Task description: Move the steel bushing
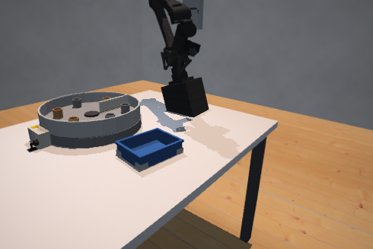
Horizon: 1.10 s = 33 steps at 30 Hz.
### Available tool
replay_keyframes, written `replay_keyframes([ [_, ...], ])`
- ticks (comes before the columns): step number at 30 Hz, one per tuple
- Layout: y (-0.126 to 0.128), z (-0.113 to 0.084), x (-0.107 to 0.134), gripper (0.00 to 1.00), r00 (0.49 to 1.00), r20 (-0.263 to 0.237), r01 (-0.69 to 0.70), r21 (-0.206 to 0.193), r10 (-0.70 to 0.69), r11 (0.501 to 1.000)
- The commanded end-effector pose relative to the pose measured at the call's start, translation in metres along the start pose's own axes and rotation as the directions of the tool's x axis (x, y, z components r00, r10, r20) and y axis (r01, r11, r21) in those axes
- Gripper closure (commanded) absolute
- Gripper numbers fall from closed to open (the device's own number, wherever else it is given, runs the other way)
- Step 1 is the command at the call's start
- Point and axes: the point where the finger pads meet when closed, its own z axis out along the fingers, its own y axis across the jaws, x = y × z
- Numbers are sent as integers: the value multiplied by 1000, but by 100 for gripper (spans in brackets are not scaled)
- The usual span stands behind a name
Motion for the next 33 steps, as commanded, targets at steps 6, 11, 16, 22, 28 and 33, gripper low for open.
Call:
replay_keyframes([
  [6, -10, -13, 30, 0, 994, 10, -106, 30, 106, 994],
  [11, 10, -4, 63, 0, 957, 68, -283, -6, 282, 959],
  [16, 32, 5, 93, 0, 893, 106, -435, -41, 437, 899],
  [22, 106, 29, 153, 0, 646, 144, -738, -132, 749, 662],
  [28, 193, 49, 186, 0, 350, 121, -906, -208, 929, 368],
  [33, 226, 54, 192, 0, 243, 103, -938, -229, 965, 260],
])
